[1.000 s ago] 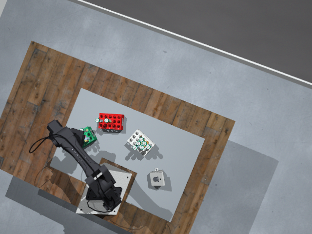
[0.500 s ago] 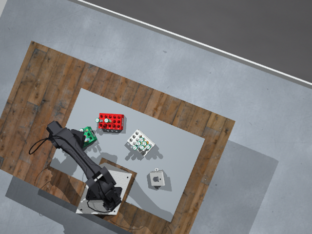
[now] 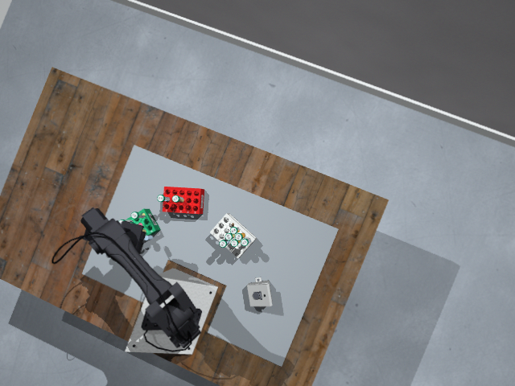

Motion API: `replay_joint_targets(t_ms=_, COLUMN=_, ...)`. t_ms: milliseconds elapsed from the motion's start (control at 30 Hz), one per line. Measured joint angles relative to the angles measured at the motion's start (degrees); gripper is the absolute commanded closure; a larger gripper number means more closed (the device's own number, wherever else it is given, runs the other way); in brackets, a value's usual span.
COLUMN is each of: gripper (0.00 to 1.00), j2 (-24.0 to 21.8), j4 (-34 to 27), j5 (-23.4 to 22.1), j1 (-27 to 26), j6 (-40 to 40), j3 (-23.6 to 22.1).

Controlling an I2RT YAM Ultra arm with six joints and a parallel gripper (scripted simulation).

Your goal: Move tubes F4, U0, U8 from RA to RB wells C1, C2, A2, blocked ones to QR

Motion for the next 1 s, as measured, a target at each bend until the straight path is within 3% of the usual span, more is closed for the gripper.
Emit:
replay_joint_targets(t_ms=333, gripper=1.00, j2=-2.7, j4=0.7, j5=-0.2, j1=0.3, j6=0.2, j3=-3.4)
replay_joint_targets(t_ms=1000, gripper=1.00, j2=-6.0, j4=0.0, j5=3.9, j1=-7.4, j6=-5.4, j3=-1.8)
